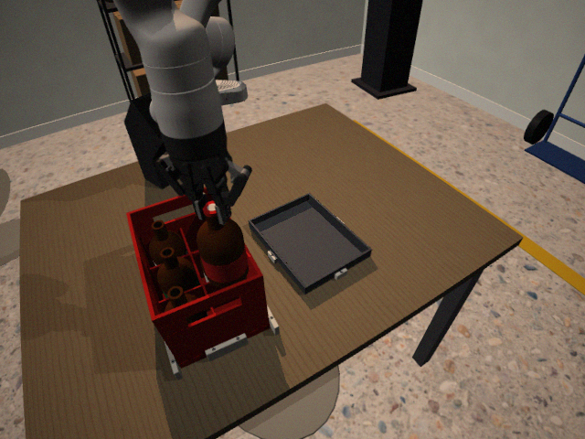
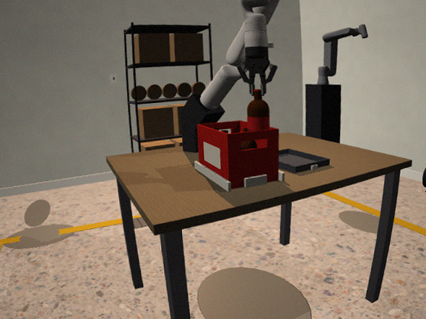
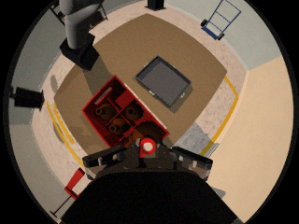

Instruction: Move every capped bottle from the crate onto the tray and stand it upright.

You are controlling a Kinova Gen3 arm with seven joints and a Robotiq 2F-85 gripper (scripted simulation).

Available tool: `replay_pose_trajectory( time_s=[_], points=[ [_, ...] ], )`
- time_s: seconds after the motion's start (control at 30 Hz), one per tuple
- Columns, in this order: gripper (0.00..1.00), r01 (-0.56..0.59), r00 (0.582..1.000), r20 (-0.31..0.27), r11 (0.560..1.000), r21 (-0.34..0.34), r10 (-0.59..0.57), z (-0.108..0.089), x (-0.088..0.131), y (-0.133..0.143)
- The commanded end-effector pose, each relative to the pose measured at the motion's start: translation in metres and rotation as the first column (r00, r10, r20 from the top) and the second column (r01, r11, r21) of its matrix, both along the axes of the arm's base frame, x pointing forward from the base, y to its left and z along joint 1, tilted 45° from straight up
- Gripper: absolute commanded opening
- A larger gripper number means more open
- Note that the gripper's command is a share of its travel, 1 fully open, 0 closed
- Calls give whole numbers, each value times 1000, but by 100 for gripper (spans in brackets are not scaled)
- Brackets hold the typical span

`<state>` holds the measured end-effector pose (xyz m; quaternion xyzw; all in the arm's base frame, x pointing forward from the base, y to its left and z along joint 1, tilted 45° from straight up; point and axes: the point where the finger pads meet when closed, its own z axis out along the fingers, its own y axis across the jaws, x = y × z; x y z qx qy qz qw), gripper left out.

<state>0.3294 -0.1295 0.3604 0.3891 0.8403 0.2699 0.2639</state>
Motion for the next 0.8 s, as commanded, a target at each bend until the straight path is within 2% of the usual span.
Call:
replay_pose_trajectory(
  time_s=[0.0, 0.2, 0.27, 0.3, 0.77],
  points=[
    [0, 10, 1000, 10, 1000, 1, -10, 13, -7, -5],
    [0, 13, 1000, 14, 1000, 1, -13, 28, -19, -11],
    [0, 13, 1000, 14, 1000, 1, -13, 28, -19, -11],
    [0, 6, 1000, 9, 1000, 2, -6, 22, -16, -8],
    [0, 13, 1000, 14, 1000, 1, -13, 27, -20, -11]
  ],
)
